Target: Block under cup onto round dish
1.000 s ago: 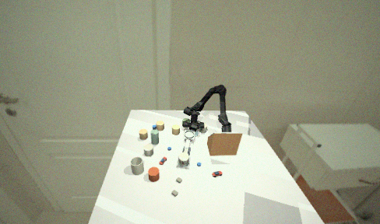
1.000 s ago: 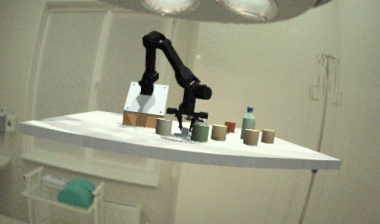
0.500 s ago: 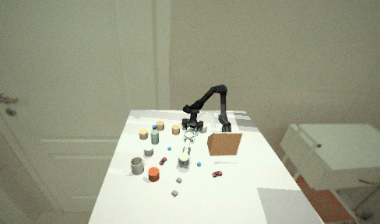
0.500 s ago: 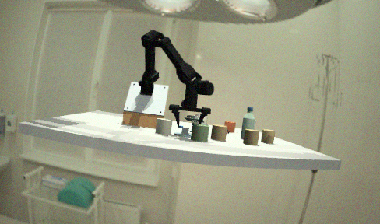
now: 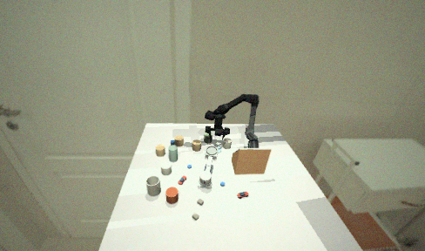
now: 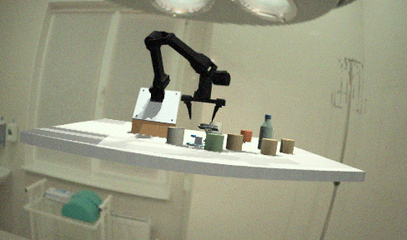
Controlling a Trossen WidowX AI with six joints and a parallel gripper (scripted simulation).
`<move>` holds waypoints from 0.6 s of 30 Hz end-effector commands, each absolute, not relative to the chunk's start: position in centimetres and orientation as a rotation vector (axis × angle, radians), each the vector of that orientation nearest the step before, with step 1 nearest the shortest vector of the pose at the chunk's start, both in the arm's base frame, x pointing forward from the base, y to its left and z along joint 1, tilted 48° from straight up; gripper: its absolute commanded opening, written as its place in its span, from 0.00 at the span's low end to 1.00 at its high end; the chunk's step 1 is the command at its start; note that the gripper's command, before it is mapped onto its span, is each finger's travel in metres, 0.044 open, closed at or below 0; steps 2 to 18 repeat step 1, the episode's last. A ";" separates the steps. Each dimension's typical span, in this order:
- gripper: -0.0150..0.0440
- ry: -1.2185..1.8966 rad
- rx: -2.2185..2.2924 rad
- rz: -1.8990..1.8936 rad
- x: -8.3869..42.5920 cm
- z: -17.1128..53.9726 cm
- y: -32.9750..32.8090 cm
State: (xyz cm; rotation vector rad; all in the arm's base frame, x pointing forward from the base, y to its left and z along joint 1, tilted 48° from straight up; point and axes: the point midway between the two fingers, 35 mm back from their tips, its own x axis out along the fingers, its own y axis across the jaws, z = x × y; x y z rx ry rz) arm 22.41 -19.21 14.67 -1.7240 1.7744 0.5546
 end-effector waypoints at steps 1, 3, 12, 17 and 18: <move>1.00 1.782 -1.718 0.541 22.2 15.2 -19.0; 1.00 1.782 -1.718 0.541 22.2 15.2 -19.0; 1.00 1.782 -1.718 0.541 22.2 15.2 -19.0; 1.00 1.782 -1.718 0.541 22.2 15.2 -19.0; 1.00 1.782 -1.718 0.541 22.2 15.2 -19.0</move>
